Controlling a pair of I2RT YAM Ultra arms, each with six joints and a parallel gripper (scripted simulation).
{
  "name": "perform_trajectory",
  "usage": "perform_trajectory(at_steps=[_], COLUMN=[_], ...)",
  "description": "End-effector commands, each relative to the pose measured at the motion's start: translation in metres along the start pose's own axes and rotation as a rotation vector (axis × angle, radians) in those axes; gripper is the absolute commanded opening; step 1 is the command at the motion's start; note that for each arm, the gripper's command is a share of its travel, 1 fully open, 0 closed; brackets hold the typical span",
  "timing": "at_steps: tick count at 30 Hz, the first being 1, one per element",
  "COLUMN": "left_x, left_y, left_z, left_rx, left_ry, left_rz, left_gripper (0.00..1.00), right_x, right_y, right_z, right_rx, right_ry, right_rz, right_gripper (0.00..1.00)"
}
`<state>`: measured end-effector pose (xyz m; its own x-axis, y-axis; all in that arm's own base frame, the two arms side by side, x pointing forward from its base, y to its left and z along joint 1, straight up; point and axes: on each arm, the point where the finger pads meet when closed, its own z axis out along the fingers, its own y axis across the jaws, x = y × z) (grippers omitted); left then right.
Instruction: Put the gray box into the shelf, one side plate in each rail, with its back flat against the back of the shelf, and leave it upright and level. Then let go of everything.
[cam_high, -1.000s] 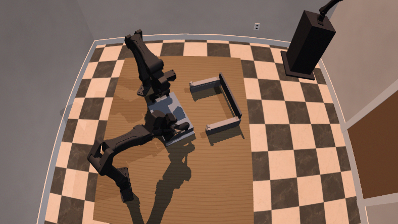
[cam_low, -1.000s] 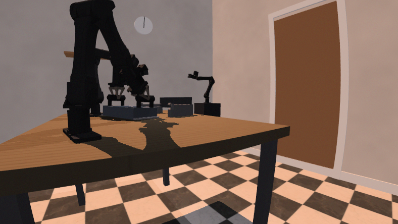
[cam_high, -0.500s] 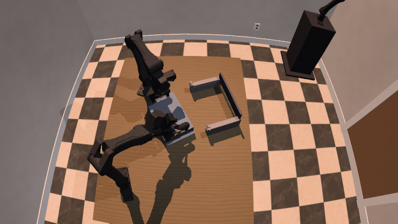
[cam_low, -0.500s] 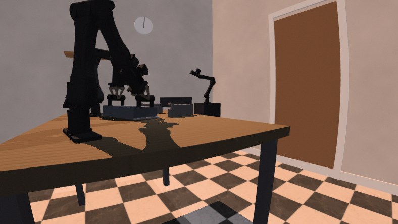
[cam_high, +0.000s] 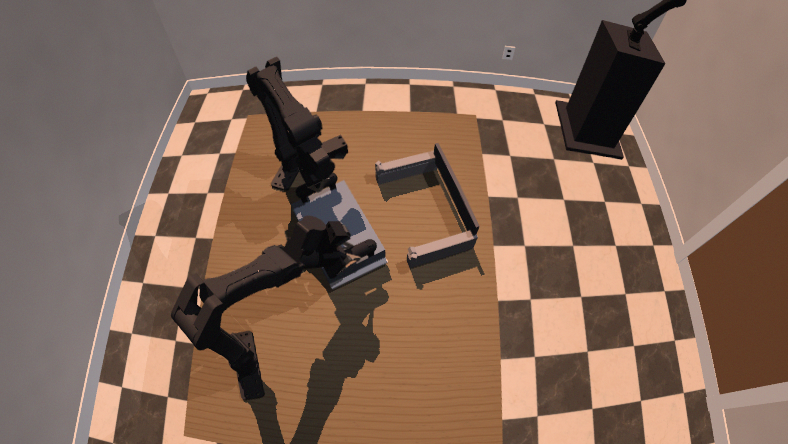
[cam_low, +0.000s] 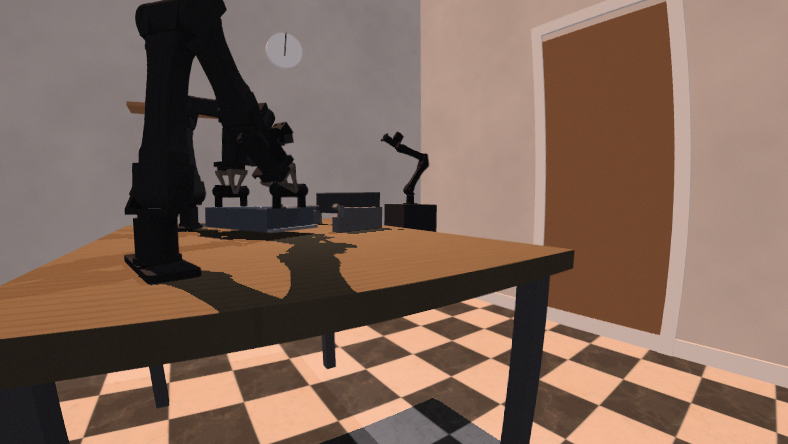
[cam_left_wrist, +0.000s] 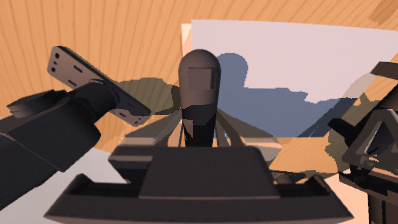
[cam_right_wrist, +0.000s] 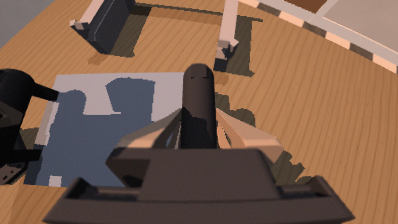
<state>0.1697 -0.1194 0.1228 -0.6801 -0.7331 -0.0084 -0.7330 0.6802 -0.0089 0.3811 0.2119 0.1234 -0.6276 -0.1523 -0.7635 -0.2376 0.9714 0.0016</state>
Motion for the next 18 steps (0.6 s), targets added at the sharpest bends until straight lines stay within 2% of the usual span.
perform_trajectory(at_steps=[1, 11, 18], left_x=[-0.0168, -0.0167, -0.0157], left_y=[-0.0108, -0.0127, -0.0081], left_z=[-0.0356, -0.0394, -0.0421], left_rx=[0.115, 0.131, 0.112], left_ry=[-0.084, -0.084, -0.083], left_rz=[-0.020, -0.030, -0.007], left_gripper=[0.16, 0.16, 0.16], right_x=[-0.0546, -0.0595, -0.0542], right_y=[-0.0045, -0.0029, -0.0052], right_z=[-0.0224, -0.0230, -0.0269], right_rx=[0.008, 0.003, 0.010], right_ry=[-0.141, -0.155, -0.126], right_rz=[0.009, 0.017, 0.010], right_gripper=[0.16, 0.16, 0.16])
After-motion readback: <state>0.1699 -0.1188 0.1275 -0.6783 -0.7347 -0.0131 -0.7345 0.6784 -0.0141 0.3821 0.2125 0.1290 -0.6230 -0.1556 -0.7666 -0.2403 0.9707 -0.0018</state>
